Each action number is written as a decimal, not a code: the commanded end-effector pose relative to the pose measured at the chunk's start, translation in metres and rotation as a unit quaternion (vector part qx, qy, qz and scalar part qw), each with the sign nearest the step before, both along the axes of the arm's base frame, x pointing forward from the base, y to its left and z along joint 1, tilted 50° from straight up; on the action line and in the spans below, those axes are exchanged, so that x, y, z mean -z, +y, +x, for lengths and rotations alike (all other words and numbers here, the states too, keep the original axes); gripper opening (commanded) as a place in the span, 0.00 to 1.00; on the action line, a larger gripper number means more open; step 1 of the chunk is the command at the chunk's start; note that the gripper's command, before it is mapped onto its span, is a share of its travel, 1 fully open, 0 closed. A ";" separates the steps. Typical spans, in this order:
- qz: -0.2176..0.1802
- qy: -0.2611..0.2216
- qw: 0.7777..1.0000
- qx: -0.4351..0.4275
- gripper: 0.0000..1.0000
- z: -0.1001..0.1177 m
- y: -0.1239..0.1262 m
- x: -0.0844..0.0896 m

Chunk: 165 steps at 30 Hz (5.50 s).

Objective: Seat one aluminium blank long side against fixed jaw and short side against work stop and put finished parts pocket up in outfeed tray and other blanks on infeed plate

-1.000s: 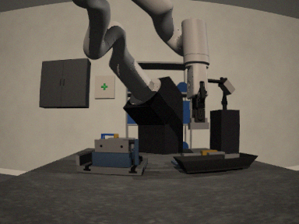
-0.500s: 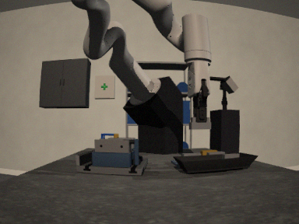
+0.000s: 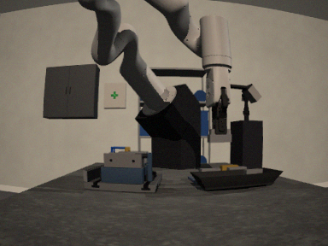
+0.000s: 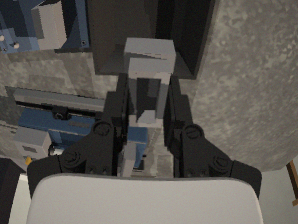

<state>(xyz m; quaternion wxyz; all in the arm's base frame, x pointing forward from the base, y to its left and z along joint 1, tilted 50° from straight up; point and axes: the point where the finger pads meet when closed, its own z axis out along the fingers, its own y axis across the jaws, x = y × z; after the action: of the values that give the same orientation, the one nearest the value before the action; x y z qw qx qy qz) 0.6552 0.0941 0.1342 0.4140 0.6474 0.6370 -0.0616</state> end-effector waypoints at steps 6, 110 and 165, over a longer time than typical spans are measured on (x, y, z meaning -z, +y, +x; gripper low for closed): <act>0.000 -0.001 1.000 0.000 0.00 0.003 -0.002 0.003; 0.000 -0.001 1.000 0.000 0.00 0.047 -0.060 0.064; 0.000 -0.001 1.000 0.000 0.69 0.052 -0.068 0.072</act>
<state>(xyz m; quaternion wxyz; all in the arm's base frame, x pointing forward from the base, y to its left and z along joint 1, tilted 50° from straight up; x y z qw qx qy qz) 0.7066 0.0258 0.0619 0.4141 0.6475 0.6369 -0.0615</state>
